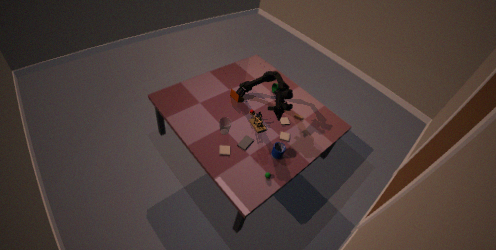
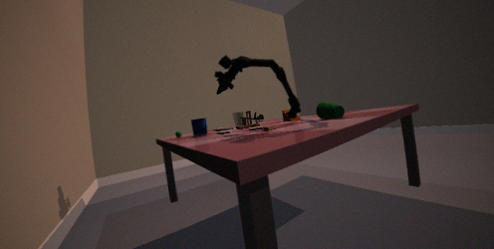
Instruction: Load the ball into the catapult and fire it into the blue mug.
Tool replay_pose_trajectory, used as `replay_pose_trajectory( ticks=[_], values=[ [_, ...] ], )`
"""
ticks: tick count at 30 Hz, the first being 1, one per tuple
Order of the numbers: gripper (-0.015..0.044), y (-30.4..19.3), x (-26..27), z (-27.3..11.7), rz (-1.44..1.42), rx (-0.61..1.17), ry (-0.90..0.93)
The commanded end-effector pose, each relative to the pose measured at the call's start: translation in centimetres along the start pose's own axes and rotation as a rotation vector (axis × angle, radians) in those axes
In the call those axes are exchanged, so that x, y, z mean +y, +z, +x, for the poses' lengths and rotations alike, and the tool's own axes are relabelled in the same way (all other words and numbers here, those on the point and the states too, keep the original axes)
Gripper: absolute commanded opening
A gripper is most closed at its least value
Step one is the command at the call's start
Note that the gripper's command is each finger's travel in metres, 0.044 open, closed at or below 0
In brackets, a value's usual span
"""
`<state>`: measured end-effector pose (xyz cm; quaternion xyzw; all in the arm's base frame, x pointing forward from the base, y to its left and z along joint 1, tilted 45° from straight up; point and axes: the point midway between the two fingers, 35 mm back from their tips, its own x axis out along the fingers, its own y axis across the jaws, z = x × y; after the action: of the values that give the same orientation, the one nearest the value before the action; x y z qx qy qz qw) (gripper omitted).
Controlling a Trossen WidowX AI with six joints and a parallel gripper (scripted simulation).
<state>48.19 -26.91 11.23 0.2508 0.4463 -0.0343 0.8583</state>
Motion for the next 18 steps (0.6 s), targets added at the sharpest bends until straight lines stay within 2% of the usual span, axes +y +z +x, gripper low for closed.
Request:
replay_pose_trajectory(
  ticks=[1,18],
  values=[
    [0.0,-1.7,0.9,-0.1,-0.115,0.057,-0.025],
    [0.0,-8.6,3.9,-2.1,-0.574,0.284,-0.066]
  ],
)
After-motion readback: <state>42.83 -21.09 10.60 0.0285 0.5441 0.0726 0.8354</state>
